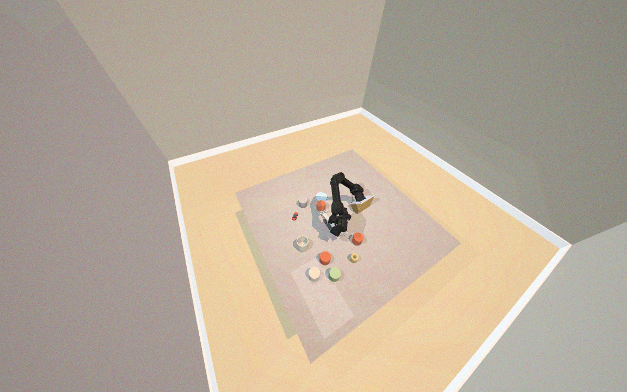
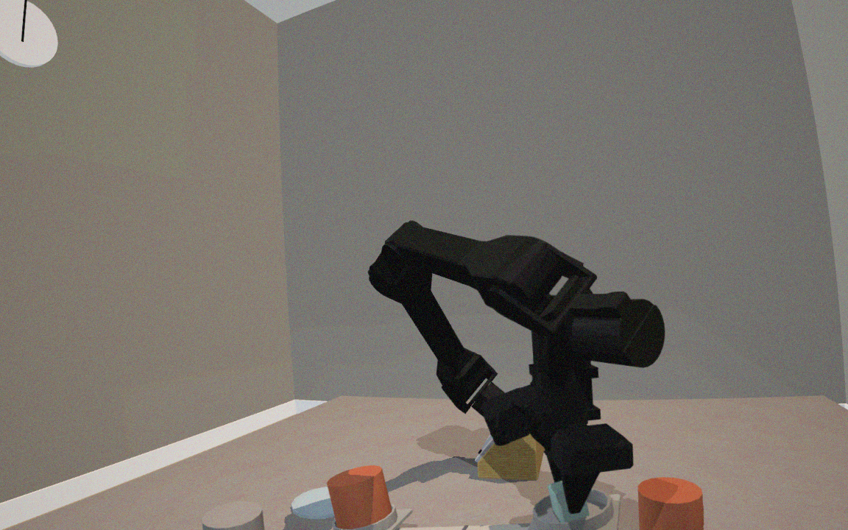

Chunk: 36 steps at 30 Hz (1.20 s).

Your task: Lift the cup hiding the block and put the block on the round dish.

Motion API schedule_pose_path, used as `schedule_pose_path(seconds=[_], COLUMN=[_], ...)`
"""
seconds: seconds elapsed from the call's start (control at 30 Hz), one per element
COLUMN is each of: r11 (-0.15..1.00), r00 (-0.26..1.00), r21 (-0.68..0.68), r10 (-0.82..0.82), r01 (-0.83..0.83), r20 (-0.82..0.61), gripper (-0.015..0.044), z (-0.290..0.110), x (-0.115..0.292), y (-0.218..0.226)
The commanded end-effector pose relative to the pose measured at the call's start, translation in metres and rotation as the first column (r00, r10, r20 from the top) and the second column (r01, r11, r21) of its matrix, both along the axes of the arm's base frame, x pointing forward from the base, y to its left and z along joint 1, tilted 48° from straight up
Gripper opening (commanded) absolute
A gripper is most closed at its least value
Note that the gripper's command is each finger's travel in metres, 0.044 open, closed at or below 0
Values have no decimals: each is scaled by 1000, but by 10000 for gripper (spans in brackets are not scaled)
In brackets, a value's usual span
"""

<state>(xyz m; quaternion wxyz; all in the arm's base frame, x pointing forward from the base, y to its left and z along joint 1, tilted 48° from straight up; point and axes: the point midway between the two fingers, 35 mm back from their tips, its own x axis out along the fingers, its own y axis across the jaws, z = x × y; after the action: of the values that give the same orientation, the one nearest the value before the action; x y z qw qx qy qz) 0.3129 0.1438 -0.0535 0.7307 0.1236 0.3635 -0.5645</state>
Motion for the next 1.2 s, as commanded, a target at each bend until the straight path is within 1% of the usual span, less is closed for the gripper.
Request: schedule_pose_path(seconds=[0.0, 0.47, 0.63, 0.83, 1.17], r11=[1000, 1000, 1000, 999, 995], r00=[1000, 1000, 1000, 1000, 1000], r21=[10, 13, 13, 48, 93], r10=[6, 4, 4, 10, 22], r01=[-6, -4, -4, -10, -20], r20=[10, 10, 9, -7, -16], gripper=[0, 0, 0, 0, 0], z=[9, 54, 60, 89, 140], x=[1, -9, -10, 7, 25], y=[15, 62, 66, 36, -31])
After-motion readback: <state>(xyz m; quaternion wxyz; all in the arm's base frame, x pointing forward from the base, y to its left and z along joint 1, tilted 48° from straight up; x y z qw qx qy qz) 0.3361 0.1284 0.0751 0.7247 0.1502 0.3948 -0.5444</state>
